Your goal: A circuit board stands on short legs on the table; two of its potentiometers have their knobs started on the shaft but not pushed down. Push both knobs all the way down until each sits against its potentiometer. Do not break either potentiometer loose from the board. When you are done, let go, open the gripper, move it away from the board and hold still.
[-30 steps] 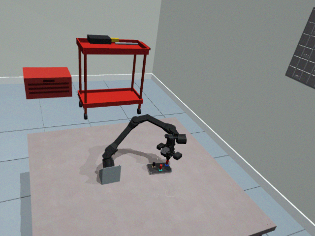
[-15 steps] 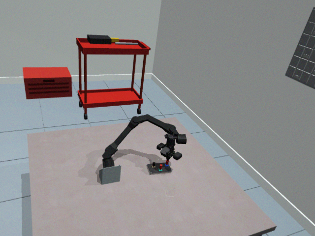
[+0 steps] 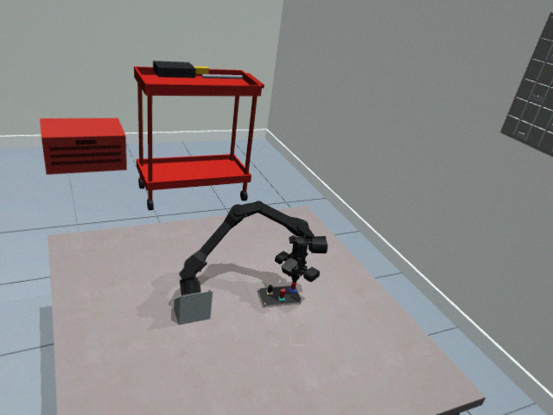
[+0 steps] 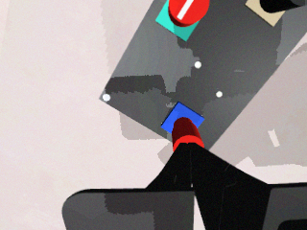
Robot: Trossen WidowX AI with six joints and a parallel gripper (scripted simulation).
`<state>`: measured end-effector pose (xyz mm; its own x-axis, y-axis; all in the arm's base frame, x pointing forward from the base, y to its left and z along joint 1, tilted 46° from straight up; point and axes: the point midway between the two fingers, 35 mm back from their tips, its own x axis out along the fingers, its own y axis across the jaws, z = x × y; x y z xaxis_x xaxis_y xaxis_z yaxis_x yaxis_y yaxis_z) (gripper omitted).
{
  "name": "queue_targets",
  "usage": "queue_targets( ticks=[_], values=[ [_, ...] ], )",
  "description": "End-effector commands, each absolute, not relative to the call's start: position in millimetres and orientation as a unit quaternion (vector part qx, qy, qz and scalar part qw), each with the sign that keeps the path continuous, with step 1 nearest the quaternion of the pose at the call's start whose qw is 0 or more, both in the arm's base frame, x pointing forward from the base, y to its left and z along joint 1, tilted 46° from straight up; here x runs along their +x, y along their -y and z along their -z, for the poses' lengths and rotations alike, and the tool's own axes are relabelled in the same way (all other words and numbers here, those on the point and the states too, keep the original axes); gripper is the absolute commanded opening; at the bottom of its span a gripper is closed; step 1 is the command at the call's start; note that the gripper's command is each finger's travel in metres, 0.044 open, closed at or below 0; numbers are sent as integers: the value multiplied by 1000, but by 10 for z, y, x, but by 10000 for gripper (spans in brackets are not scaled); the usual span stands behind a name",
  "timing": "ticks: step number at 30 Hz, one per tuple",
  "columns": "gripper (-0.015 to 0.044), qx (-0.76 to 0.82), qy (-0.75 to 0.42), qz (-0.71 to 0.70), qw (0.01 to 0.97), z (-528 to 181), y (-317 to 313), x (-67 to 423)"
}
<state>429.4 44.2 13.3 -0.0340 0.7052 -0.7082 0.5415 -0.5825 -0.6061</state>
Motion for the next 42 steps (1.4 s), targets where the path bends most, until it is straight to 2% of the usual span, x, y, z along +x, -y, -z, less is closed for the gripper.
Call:
queue_targets(
  ticks=[1,34,42],
  values=[
    [0,-685,461,-561,69,-42,-579,4295],
    [0,-685,460,-561,68,-288,-328,4314],
    [210,-684,459,-562,73,-251,-360,4304]
  ],
)
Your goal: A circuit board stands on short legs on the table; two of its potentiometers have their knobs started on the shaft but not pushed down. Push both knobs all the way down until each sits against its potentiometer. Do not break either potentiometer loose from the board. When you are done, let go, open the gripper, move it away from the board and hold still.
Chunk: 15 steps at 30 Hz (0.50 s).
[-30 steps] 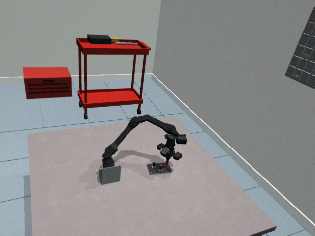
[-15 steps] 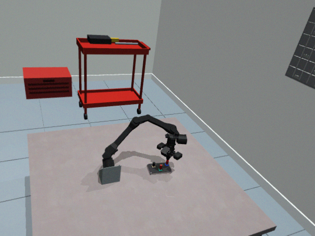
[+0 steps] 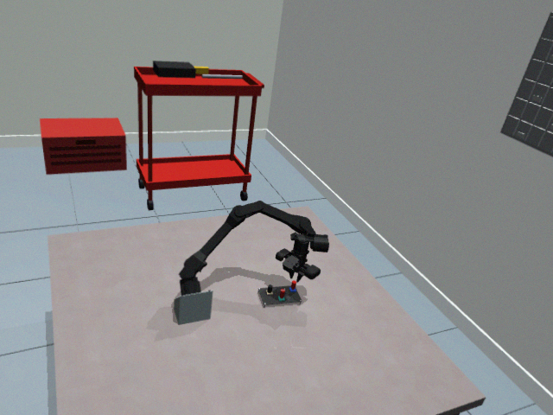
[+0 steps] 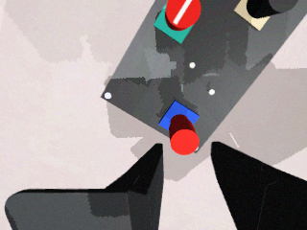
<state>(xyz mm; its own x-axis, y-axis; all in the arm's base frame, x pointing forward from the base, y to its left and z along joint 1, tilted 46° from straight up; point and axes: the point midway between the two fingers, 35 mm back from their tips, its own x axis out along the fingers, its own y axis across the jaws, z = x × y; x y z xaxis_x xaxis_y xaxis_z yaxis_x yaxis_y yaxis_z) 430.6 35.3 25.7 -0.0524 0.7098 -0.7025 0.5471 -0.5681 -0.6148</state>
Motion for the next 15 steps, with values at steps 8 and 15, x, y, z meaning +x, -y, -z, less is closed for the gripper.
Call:
queue_targets(
  ticks=[8,15],
  values=[
    [420,-685,456,-565,69,-318,-67,3716],
    [440,-683,456,-566,68,-339,87,2965]
  ],
)
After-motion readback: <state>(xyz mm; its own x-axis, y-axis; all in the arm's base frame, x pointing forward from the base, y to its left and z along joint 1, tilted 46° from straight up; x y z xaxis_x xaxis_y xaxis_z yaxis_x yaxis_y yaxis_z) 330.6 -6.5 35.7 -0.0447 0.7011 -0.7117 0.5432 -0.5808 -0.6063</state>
